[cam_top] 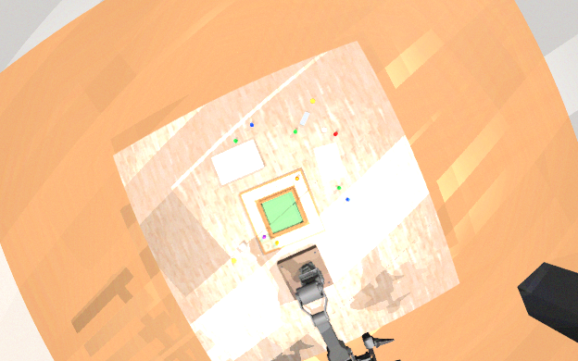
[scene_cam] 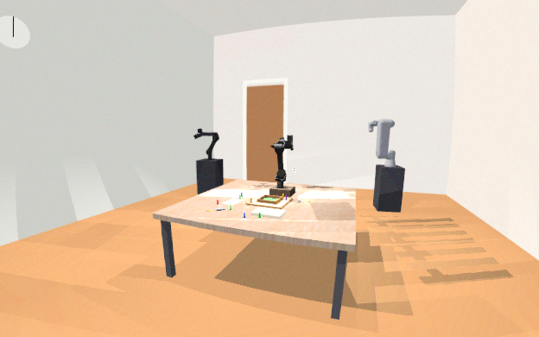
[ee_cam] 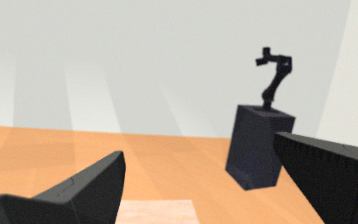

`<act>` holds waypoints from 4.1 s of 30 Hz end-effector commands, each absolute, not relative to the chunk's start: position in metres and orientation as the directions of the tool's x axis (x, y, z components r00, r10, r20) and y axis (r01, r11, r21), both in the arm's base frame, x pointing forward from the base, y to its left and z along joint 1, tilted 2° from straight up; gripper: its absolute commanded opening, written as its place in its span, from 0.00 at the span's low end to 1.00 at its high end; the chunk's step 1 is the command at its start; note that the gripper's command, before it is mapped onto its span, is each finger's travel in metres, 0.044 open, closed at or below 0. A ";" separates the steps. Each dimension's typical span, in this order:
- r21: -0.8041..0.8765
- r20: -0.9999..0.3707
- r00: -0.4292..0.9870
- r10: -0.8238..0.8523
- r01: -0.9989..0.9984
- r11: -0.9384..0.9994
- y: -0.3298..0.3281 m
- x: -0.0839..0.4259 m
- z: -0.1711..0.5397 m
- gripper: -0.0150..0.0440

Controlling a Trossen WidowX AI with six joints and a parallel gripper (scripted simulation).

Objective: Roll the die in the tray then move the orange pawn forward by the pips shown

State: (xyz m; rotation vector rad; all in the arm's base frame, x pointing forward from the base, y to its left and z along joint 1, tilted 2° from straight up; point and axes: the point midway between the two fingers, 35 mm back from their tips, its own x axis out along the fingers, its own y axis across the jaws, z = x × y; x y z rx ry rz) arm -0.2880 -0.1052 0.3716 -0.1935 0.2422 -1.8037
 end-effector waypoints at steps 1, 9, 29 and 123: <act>-0.266 0.003 -0.250 -0.968 0.933 -0.242 -0.105 -0.289 0.372 0.89; -0.071 -0.030 -0.607 -0.794 0.793 -0.605 -0.024 -0.341 0.357 0.72; 0.426 -0.353 -0.929 0.112 -0.266 -0.865 0.275 -0.282 0.248 0.72; 0.031 -1.000 -0.007 0.031 -0.180 0.983 0.191 0.238 -0.013 0.30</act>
